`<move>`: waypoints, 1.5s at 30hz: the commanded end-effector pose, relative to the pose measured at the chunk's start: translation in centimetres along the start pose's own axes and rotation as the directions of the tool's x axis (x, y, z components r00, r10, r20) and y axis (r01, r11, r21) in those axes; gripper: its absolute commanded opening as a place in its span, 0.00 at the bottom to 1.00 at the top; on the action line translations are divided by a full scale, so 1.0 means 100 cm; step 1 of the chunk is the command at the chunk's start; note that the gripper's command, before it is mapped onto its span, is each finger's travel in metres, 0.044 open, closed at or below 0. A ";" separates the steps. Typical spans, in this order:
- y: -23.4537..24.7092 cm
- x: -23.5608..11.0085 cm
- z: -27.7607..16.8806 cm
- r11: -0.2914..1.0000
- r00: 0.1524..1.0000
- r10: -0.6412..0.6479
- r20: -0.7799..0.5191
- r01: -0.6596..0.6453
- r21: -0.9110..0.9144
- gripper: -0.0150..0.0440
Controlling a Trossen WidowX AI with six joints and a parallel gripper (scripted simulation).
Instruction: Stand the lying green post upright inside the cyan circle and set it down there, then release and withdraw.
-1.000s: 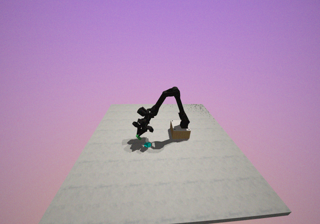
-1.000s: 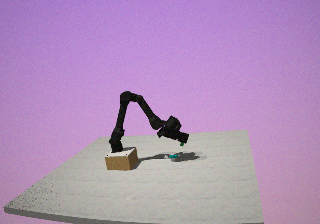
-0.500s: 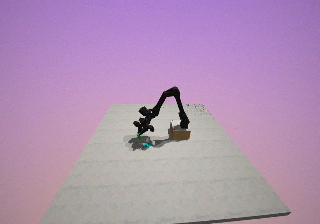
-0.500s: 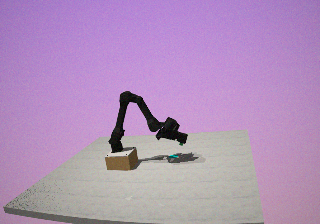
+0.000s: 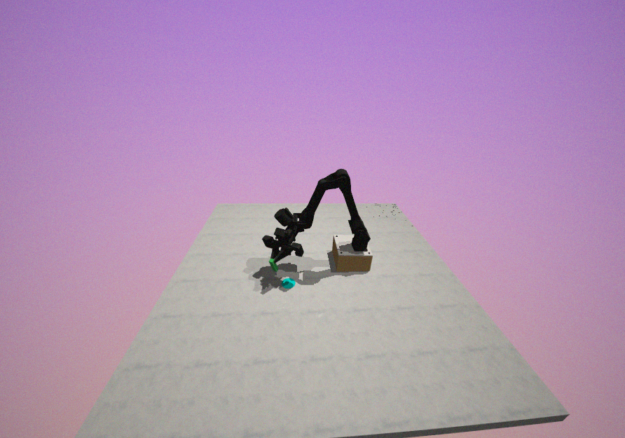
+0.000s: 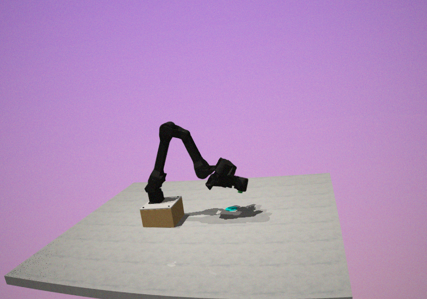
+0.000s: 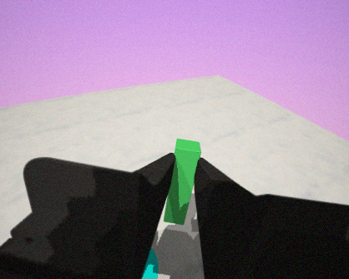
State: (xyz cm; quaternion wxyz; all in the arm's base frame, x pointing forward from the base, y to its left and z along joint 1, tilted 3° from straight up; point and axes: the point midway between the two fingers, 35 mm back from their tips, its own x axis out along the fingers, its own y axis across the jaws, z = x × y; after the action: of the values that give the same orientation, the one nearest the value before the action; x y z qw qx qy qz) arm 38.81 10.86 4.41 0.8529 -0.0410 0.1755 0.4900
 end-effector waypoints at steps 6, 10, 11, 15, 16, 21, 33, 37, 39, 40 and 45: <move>0.006 -0.007 -0.001 1.000 0.999 0.018 0.044 -0.018 -0.007 0.29; 0.008 -0.010 -0.001 1.000 0.998 0.025 0.063 -0.024 -0.014 0.29; 0.008 -0.011 -0.001 1.000 0.997 0.027 0.068 -0.026 -0.016 0.29; 0.011 -0.014 0.000 0.999 0.996 0.035 0.086 -0.033 -0.024 0.29; 0.012 -0.015 0.000 0.999 0.995 0.036 0.090 -0.034 -0.026 0.29; 0.015 -0.019 0.000 0.998 0.993 0.047 0.112 -0.043 -0.036 0.29; 0.024 -0.029 0.001 0.996 0.984 0.077 0.160 -0.067 -0.065 0.29; 0.028 -0.033 0.001 0.994 0.981 0.088 0.175 -0.075 -0.076 0.29; 0.029 -0.034 0.001 0.994 0.979 0.093 0.182 -0.079 -0.081 0.29; 0.030 -0.035 0.001 0.993 0.978 0.096 0.186 -0.082 -0.084 0.29; 0.035 -0.040 0.001 0.991 0.973 0.110 0.202 -0.092 -0.098 0.29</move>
State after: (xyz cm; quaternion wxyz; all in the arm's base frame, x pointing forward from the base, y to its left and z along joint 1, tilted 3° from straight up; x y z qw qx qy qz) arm 34.58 9.49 6.15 0.8404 -0.0215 0.0705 0.5370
